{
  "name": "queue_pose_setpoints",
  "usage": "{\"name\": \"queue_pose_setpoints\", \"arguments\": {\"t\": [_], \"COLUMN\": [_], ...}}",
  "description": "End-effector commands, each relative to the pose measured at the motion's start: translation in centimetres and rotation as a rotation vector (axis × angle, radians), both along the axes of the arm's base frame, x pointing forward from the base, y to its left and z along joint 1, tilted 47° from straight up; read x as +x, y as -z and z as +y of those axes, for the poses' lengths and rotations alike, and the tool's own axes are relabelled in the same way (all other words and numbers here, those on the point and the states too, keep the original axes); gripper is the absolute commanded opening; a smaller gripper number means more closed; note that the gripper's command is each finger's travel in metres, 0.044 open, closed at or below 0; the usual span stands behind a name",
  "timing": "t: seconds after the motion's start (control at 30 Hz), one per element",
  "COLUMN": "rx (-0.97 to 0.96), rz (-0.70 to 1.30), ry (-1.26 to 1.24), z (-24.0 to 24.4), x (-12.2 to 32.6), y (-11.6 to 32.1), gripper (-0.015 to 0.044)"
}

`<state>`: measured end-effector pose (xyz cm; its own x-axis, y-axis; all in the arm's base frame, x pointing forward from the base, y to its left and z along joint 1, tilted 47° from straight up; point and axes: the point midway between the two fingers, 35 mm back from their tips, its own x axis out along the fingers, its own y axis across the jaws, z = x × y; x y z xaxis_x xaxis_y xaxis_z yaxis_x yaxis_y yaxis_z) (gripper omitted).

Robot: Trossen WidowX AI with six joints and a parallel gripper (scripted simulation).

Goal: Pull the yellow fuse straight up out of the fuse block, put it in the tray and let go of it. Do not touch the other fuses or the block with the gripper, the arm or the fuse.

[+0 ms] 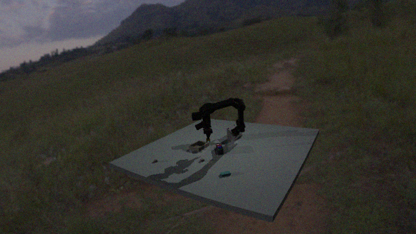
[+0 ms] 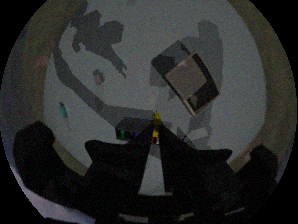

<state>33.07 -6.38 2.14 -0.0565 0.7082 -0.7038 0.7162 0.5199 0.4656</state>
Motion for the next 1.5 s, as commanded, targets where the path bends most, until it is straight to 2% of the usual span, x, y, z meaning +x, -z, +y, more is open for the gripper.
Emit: {"name": "queue_pose_setpoints", "arguments": {"t": [0.0,0.5,1.47], "rx": [-0.006,0.002,0.004], "rz": [-0.002,-0.004,-0.005], "ry": [0.0,-0.004,-0.004], "z": [-1.9,-7.9,-5.2], "x": [0.0,-1.7,-1.9], "y": [1.8,8.6,11.4], "gripper": [0.0,0.0,0.0]}}
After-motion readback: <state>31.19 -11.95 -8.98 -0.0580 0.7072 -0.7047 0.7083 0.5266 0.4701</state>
